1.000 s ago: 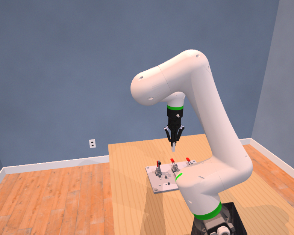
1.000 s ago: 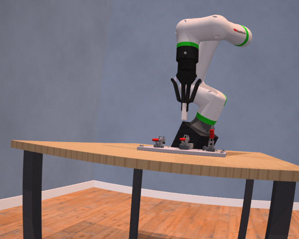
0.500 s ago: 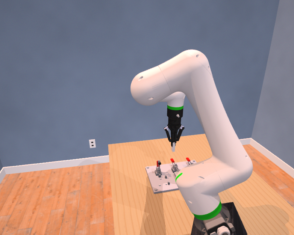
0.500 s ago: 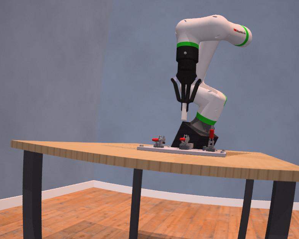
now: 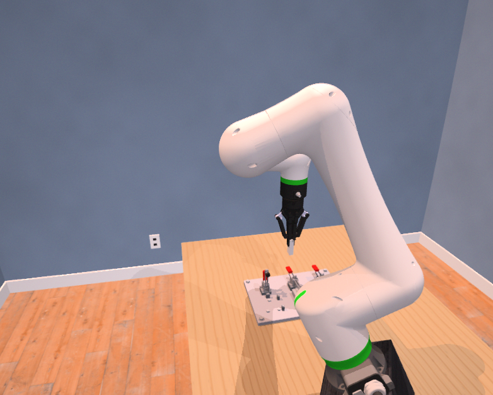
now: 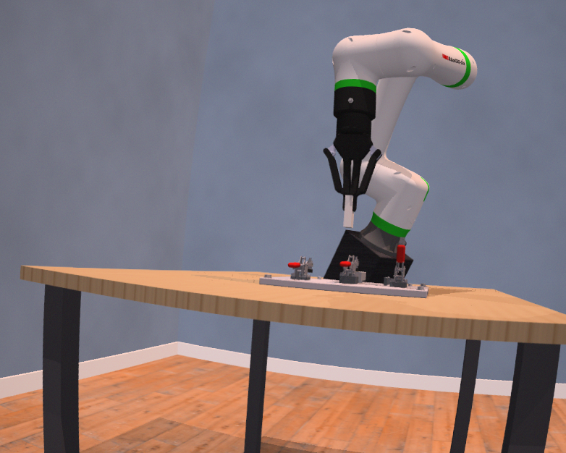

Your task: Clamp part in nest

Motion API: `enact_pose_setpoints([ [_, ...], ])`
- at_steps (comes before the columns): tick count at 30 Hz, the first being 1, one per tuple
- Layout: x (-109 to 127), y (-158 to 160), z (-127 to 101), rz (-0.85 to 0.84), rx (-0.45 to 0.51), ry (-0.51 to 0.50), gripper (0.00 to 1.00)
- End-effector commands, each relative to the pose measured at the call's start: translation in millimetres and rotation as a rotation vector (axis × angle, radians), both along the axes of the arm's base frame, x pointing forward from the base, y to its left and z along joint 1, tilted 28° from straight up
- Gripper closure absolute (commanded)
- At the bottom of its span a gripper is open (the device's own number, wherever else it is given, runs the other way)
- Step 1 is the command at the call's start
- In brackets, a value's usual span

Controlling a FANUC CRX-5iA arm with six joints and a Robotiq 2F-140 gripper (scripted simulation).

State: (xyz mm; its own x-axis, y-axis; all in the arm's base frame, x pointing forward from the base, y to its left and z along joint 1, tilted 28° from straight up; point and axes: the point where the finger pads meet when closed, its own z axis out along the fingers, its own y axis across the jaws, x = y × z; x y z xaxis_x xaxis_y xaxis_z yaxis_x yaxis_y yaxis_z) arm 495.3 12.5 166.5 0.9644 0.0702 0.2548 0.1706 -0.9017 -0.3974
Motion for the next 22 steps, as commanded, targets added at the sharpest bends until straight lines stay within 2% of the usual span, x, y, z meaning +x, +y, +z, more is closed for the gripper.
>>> enact_pose_setpoints([
  [1,0.1,-0.2,0.2,0.0,0.0,0.0,1.0],
  [2,0.1,-0.2,0.2,0.0,0.0,0.0,1.0],
  [3,0.1,-0.2,0.2,0.0,0.0,0.0,0.0],
  [22,0.1,-0.2,0.2,0.0,0.0,0.0,0.0],
])
